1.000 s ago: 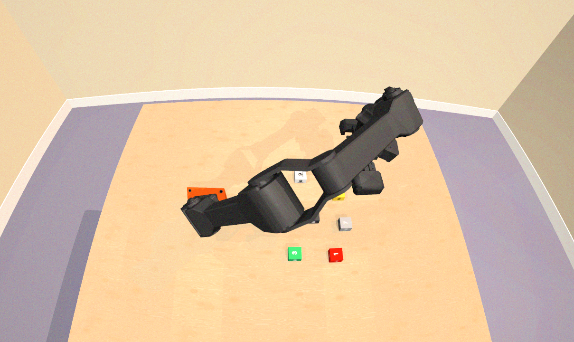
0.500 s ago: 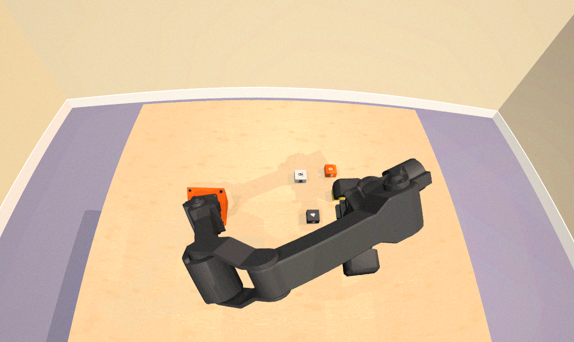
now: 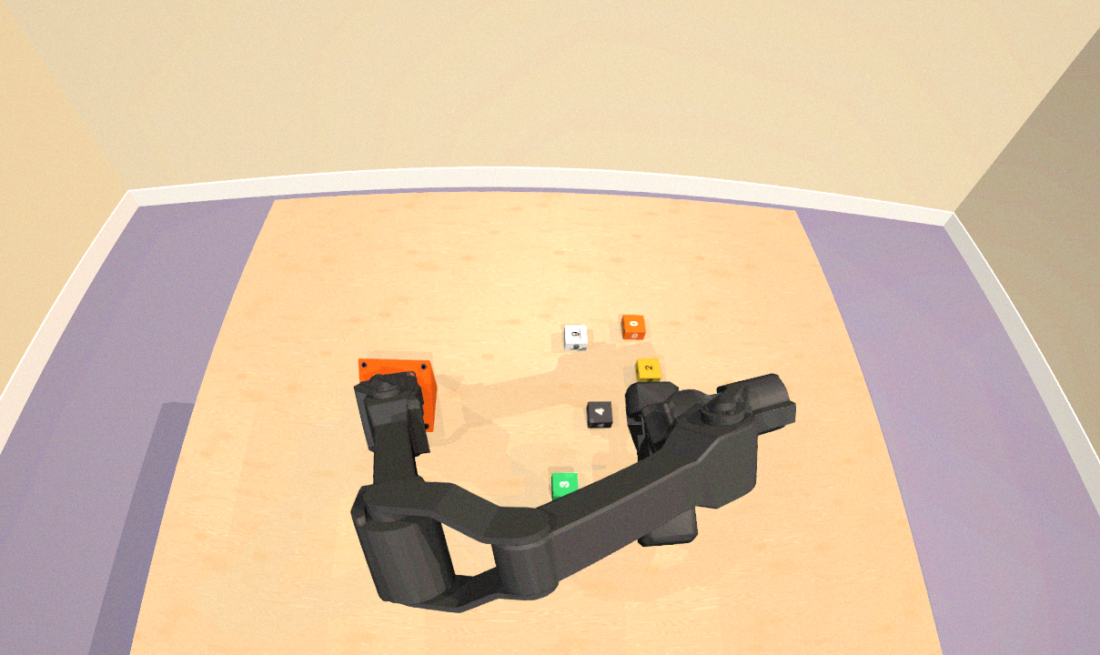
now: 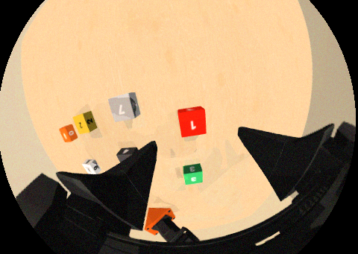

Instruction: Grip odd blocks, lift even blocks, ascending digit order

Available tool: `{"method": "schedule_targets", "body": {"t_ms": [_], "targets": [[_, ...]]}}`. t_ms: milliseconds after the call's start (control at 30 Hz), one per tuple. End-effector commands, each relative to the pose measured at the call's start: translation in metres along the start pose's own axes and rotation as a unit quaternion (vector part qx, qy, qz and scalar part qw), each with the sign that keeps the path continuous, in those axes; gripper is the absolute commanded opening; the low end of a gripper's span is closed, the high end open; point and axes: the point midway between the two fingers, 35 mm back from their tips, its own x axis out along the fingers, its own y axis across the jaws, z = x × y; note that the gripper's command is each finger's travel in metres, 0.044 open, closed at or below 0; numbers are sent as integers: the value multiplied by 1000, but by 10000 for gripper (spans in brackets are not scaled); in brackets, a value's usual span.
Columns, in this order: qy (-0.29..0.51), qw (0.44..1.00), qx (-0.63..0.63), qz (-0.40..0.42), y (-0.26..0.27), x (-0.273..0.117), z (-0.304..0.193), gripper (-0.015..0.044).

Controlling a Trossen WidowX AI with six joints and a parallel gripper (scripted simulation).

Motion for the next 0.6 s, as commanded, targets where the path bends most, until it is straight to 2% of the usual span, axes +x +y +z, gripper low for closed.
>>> {"method": "schedule_targets", "body": {"t_ms": [0,567], "targets": [[1,1000,-1,-2,-2,7,-1,400],[1,1000,0,-3,-3,33,-2,400]]}}
